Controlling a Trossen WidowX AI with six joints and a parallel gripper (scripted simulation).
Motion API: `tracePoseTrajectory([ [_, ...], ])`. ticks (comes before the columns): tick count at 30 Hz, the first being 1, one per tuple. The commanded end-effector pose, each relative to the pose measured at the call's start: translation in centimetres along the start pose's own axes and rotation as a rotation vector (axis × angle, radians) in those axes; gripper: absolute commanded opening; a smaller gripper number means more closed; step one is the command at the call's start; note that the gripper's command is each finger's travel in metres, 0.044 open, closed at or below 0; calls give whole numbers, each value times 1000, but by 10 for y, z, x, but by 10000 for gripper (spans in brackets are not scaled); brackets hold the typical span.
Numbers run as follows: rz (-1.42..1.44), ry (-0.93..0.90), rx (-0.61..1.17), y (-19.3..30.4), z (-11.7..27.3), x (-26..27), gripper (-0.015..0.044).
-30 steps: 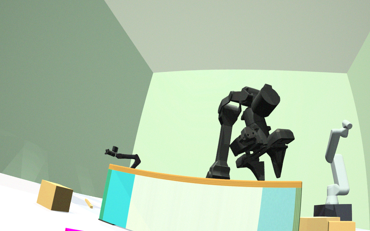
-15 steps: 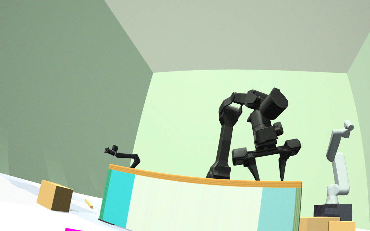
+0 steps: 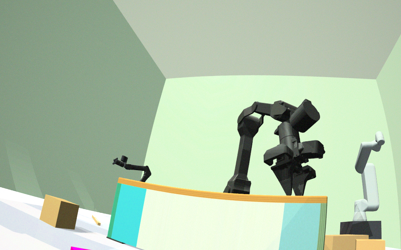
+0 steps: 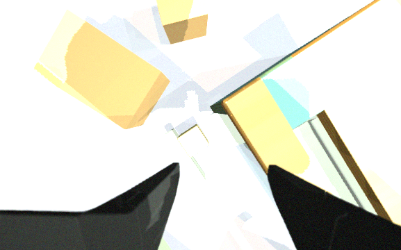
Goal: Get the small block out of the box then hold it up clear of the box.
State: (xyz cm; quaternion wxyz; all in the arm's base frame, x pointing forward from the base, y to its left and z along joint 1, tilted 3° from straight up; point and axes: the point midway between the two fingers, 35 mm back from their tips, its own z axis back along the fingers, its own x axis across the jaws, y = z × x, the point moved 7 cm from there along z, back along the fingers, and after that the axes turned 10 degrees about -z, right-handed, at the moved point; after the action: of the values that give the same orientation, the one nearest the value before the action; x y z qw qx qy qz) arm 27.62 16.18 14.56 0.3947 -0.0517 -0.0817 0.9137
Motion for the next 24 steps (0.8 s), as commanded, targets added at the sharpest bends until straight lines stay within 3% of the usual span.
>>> tracePoseTrajectory([
  [1, 929, 123, 27, 1, 7, 19, 285],
  [19, 2074, 217, 203, 2, 11, 36, 285],
  [24, 2148, 219, 219, 2, 12, 37, 285],
])
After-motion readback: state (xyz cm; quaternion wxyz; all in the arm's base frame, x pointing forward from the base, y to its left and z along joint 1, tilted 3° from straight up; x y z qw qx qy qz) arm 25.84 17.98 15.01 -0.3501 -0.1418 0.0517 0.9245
